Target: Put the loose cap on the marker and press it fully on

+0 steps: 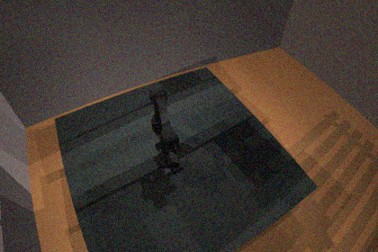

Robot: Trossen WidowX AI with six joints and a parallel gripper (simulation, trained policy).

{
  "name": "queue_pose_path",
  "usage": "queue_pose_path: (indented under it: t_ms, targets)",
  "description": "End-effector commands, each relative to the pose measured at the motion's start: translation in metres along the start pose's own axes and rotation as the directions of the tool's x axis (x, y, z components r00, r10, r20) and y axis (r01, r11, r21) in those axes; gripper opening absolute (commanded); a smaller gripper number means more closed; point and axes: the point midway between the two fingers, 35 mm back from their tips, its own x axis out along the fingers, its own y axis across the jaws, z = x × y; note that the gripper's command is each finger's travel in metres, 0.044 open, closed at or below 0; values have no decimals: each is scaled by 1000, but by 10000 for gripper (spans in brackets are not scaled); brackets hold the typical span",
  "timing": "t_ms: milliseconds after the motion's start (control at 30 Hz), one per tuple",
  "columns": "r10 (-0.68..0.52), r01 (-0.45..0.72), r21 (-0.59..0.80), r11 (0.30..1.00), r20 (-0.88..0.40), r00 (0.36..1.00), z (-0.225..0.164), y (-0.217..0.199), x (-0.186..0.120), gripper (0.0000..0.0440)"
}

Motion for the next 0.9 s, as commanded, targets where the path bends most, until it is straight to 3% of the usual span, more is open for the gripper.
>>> queue_pose_path:
  t_ms: [0, 567, 733, 867]
  targets:
    - [-58, 58, 0, 998, 2, 998, 4, -7, 17, 120]
    - [-56, 56, -9, 998, 7, 998, 5, -7, 18, 143]
    - [-77, 77, -16, 997, -10, 997, 1, -16, 19, 199]
    - [-77, 77, -20, 997, -14, 997, -1, -19, 18, 280]
